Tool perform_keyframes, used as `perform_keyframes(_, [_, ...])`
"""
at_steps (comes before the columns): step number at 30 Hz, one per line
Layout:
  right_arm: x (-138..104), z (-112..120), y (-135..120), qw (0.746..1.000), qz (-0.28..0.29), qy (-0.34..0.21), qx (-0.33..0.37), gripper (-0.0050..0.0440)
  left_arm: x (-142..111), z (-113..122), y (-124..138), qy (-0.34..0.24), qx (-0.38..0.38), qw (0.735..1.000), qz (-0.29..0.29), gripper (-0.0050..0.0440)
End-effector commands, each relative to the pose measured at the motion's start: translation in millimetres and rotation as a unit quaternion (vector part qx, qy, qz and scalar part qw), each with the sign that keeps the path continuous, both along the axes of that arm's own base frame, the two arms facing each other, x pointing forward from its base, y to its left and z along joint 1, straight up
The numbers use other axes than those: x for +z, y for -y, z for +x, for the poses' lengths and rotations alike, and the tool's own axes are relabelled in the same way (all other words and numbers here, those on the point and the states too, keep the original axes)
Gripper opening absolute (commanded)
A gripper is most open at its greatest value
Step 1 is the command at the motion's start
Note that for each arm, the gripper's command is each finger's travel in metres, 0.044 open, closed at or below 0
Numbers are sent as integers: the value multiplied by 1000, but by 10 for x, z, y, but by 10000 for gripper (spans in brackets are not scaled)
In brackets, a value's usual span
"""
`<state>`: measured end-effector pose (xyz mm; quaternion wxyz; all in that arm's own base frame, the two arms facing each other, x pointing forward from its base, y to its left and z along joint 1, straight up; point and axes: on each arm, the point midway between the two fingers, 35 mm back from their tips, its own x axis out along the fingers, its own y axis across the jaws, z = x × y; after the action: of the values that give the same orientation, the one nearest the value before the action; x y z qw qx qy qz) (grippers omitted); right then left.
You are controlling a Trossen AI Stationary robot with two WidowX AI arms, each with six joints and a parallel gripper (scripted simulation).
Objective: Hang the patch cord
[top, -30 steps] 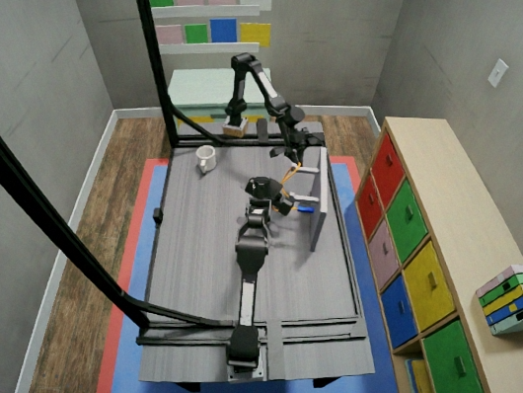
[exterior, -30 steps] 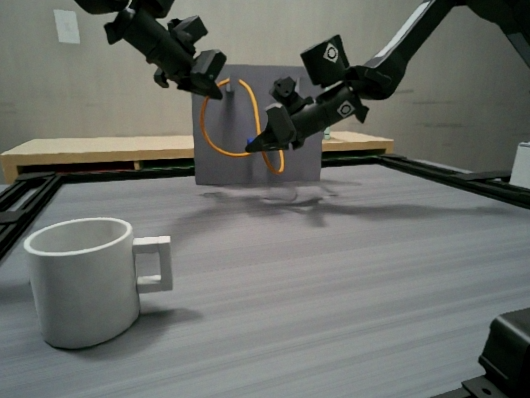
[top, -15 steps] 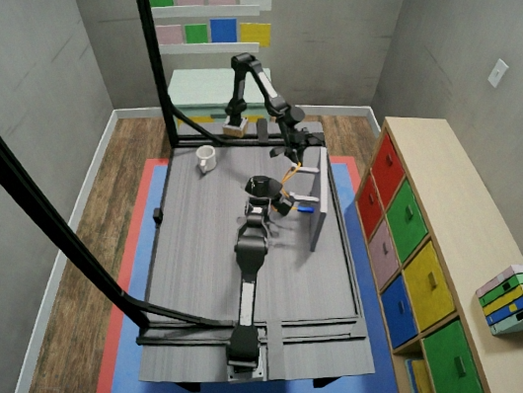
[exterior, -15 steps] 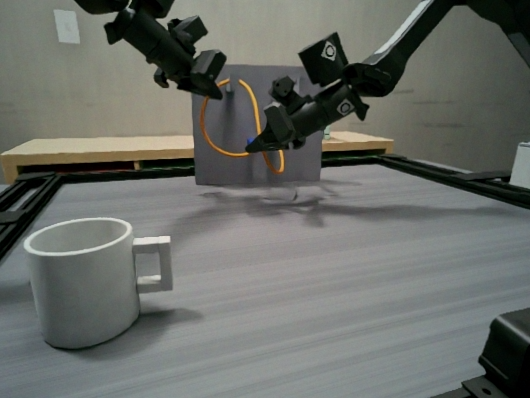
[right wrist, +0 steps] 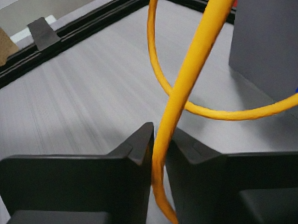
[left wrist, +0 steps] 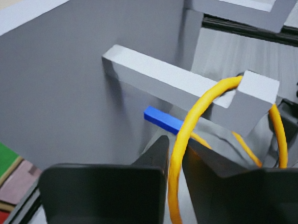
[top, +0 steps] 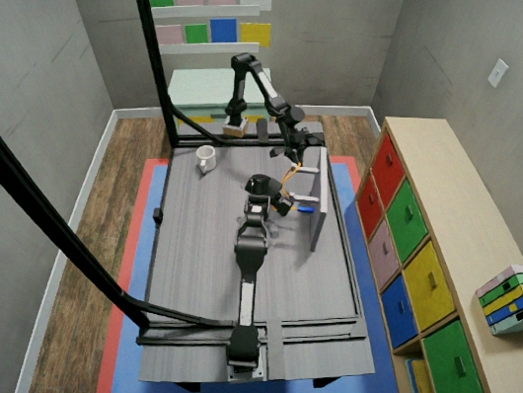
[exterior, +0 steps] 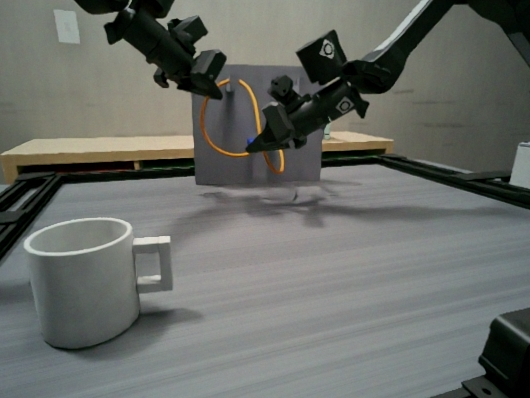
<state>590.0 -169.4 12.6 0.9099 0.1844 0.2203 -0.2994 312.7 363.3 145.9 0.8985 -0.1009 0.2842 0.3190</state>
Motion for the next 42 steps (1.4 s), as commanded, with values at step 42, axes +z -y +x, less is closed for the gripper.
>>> perform_keyframes(42, [406, 59, -10, 999, 11, 5, -37, 25, 137, 8, -15, 10, -1, 1000, 13, 40])
